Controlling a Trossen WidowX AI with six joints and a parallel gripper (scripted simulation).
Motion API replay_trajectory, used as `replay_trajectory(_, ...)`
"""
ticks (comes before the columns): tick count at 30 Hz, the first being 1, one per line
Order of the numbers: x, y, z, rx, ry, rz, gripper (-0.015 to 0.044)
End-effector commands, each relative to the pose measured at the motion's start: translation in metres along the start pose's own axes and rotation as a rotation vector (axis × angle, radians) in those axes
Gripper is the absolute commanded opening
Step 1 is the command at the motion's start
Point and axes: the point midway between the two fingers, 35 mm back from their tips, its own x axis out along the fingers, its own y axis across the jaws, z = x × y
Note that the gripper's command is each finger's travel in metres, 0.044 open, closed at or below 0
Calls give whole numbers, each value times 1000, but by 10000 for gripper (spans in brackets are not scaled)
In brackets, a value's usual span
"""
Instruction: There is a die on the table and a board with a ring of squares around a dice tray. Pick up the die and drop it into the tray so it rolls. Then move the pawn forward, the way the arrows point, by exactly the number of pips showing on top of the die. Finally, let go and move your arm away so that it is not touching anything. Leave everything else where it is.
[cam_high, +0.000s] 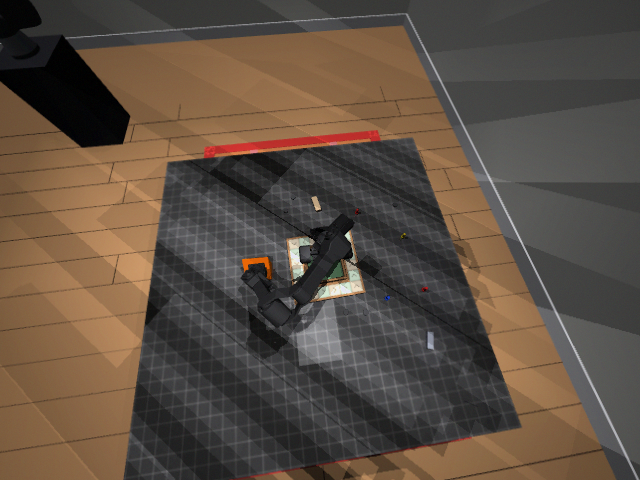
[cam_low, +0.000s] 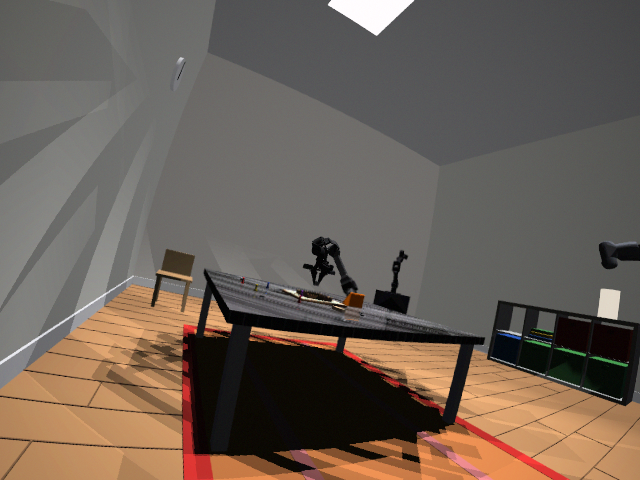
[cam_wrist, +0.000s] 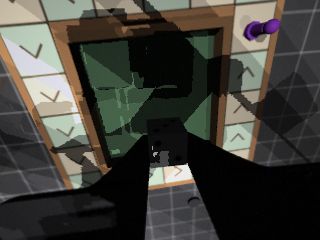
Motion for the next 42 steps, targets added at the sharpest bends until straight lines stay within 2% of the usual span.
replay_trajectory(1, 2, 2, 4, -21, -20, 14, 0)
replay_trajectory(14, 14, 11, 6, -15, -442, 117, 0)
replay_trajectory(26, 18, 12, 7, -18, -828, 23, 0)
replay_trajectory(32, 20, 12, 6, -19, -847, 12, 0)
replay_trajectory(38, -25, -1, -19, -19, -848, 12, 0)
replay_trajectory(42, -26, -1, -20, -19, -848, 12, 0)
